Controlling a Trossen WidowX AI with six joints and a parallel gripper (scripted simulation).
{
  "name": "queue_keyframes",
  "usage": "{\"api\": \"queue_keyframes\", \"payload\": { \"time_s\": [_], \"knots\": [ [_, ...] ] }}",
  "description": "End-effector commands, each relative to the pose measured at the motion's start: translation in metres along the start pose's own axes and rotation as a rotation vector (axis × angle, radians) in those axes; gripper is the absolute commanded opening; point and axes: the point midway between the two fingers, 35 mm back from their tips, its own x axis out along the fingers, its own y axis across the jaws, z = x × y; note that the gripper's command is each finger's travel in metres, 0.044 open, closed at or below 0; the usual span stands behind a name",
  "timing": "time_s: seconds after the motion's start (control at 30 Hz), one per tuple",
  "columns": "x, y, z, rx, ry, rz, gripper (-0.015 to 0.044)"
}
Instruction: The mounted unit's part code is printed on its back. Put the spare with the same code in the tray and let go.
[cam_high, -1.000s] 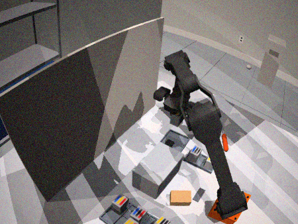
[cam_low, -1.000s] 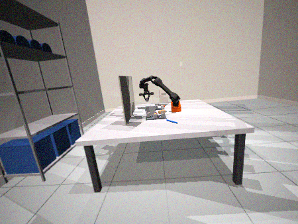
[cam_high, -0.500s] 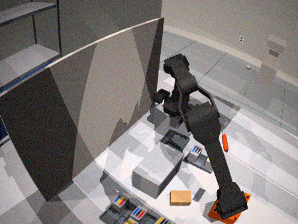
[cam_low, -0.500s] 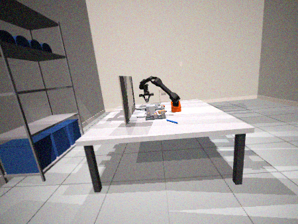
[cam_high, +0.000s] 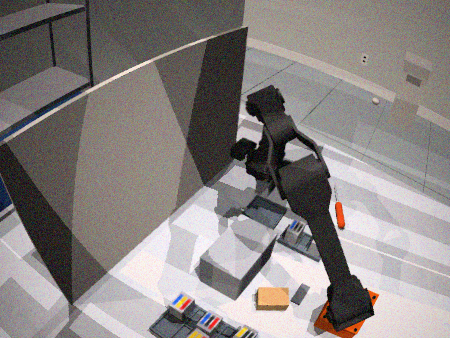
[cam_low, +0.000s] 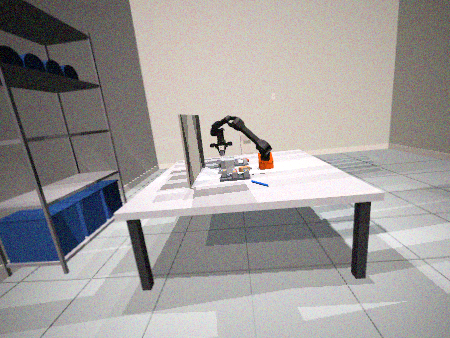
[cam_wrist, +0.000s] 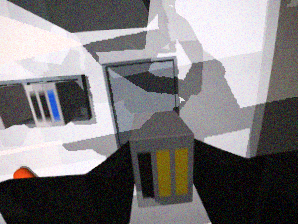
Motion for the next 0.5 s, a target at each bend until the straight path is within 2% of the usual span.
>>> {"api": "queue_keyframes", "payload": {
  "time_s": [0.0,0.47],
  "knots": [
    [0.004,0.001,0.000,0.005,-0.004,-0.001,0.0000],
    [0.015,0.001,0.001,0.005,-0.004,-0.001,0.0000]
  ]
}}
